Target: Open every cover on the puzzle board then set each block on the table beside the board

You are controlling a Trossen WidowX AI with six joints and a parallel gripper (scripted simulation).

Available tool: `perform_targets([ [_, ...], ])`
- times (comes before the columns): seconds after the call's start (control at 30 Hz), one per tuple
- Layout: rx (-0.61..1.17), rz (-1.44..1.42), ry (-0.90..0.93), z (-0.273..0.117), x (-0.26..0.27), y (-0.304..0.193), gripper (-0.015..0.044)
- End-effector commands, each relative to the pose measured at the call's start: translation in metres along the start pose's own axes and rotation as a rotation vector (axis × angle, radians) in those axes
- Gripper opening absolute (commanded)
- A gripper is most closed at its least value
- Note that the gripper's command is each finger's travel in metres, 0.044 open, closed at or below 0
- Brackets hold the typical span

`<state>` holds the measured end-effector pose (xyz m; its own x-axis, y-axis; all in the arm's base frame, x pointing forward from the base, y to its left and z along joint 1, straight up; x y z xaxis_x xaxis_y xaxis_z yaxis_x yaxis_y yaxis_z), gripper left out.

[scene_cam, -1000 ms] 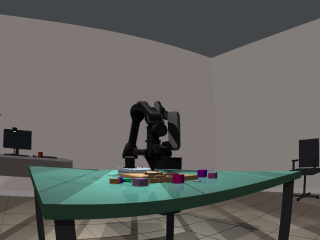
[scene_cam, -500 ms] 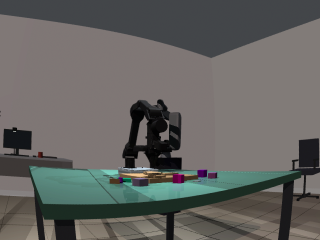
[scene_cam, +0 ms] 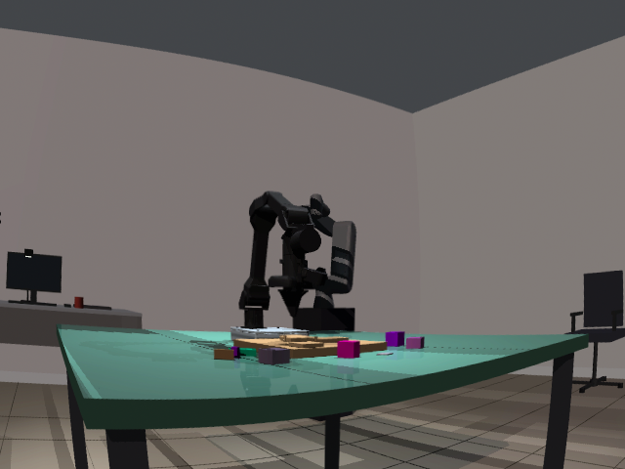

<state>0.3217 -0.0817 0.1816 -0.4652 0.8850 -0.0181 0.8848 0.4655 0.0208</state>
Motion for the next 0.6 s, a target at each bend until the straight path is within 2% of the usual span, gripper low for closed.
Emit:
perform_targets([
  [0.0,0.000,-0.165,0.001,-0.002,0.017,-0.013,0.0000],
  [0.57,0.000,-0.904,0.008,0.008,0.089,-0.080,0.0000],
])
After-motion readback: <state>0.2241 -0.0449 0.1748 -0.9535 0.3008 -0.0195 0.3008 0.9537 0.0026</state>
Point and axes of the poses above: the point midway between the two fingers, 35 mm back from their tips, its own z axis out along the fingers, its own x axis across the jaws, y = z × x, the point moved 9 cm from there along -z, back along the fingers, and after that the axes turned 4 degrees about z, right-handed, at the moved point
